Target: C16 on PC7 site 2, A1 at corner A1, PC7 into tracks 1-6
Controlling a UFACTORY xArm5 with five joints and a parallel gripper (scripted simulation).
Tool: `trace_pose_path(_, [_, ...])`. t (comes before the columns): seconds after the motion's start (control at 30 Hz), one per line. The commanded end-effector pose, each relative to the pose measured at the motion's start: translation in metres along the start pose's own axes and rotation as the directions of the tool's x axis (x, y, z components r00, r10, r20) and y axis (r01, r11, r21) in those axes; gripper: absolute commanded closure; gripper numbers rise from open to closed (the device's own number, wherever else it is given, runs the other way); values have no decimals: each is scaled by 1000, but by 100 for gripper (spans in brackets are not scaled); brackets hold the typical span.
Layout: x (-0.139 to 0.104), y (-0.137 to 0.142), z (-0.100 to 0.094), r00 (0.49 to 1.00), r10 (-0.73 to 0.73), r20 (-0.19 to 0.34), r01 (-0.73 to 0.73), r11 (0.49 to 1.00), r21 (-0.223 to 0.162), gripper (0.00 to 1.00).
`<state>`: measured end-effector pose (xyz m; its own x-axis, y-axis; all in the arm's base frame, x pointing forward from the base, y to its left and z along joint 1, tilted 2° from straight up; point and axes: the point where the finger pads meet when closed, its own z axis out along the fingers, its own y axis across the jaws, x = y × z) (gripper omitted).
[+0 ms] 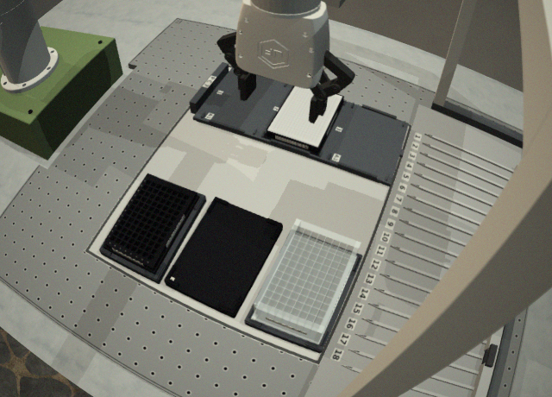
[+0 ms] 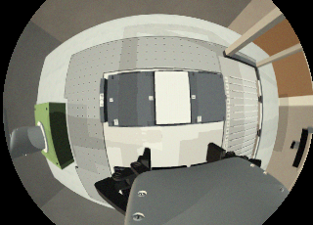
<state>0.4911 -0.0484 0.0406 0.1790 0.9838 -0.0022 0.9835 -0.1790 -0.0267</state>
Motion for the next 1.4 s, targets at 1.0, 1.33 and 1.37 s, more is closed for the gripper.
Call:
trace_pose_path(1.0, [-2,2,30,1000,-2,-1,2,1000,-5,0])
trace_pose_path(1.33, [-2,2,44,1000,-2,-1,2,1000,-5,0])
trace_pose_path(1.37, [-2,2,45,1000,-2,-1,2,1000,-5,0])
